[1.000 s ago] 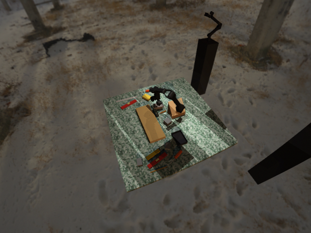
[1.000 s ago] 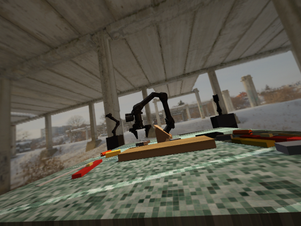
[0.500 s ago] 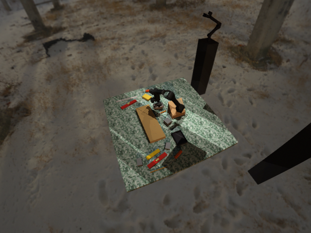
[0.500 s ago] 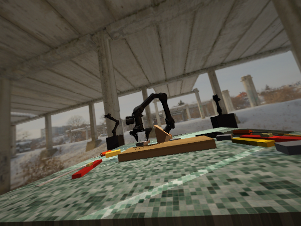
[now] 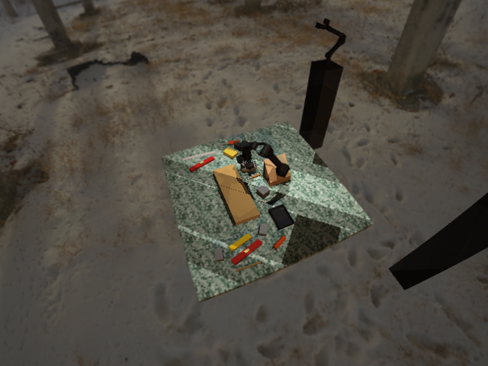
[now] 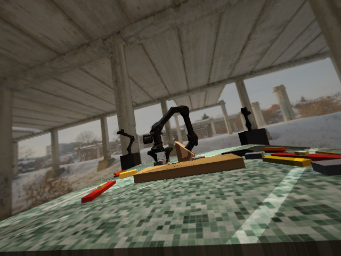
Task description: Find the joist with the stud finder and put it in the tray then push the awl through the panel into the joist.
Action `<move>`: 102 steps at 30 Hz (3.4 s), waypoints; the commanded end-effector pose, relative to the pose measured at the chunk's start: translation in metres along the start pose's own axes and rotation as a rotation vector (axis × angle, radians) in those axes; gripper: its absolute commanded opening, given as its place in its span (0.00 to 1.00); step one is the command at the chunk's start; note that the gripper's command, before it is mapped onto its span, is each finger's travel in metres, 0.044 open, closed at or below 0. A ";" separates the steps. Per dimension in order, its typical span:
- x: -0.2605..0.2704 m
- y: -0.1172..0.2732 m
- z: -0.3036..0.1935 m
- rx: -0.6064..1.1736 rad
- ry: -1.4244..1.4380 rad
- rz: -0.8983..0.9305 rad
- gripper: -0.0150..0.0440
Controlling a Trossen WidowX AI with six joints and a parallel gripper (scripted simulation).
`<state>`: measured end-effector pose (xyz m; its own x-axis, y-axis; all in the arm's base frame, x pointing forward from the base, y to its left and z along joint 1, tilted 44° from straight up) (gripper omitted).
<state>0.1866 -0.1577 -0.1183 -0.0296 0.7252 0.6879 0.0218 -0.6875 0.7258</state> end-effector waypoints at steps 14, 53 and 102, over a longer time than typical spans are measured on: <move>0.001 -0.002 -0.002 0.002 -0.009 0.009 0.64; -0.038 0.032 -0.014 0.006 -0.010 -0.003 0.25; -0.019 0.028 -0.010 0.071 -0.034 -0.242 0.25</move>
<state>0.1779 -0.1910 -0.1136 -0.0122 0.8602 0.5097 0.0854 -0.5070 0.8577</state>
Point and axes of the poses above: the point midway between the two fingers, 35 mm back from their tips, its own y axis back along the fingers, its own x axis across the jaws, z = x × y, the point moved 3 cm from there along y, back along the fingers, and after that the axes turned 14 degrees about y, right-handed, at the moved point
